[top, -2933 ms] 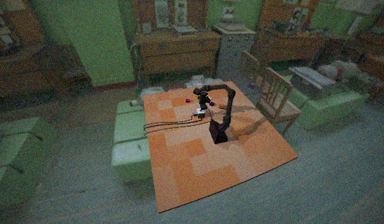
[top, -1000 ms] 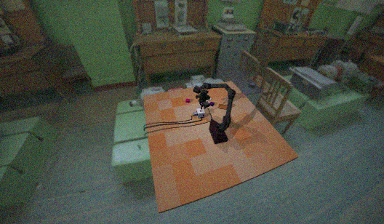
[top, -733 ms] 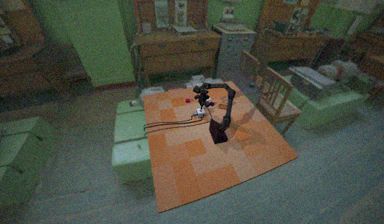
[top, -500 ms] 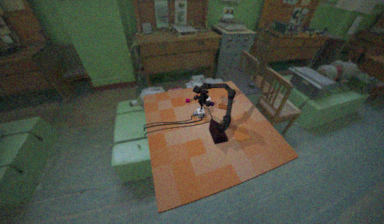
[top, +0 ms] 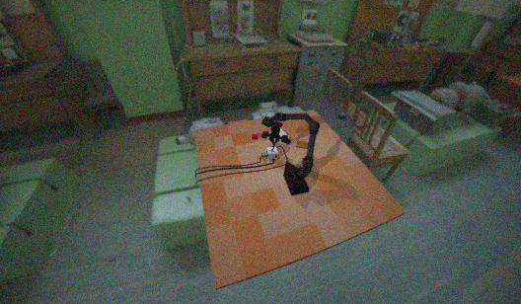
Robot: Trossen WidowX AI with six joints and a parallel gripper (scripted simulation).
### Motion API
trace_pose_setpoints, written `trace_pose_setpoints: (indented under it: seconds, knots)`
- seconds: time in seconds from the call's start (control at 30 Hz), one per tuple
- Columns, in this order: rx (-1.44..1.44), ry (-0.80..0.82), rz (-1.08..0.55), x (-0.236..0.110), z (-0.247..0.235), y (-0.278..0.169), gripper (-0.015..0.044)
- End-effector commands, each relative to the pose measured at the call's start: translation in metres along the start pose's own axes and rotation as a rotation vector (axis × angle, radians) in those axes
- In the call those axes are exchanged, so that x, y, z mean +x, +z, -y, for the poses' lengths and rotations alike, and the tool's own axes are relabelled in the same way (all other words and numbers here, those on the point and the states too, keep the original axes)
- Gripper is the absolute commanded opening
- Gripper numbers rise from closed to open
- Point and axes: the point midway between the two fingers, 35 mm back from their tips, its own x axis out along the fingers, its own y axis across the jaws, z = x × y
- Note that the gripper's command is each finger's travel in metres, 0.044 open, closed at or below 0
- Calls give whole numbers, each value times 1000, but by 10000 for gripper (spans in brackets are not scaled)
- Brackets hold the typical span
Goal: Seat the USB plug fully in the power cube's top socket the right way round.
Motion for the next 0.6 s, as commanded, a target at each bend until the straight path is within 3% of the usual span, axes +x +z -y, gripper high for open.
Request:
trace_pose_setpoints:
  seconds: [0.0, 0.57]
  knots:
    - [-92, 0, -1, 0, 0, 0, 0]
    - [-537, 0, -1, 0, 0, 0, 0]
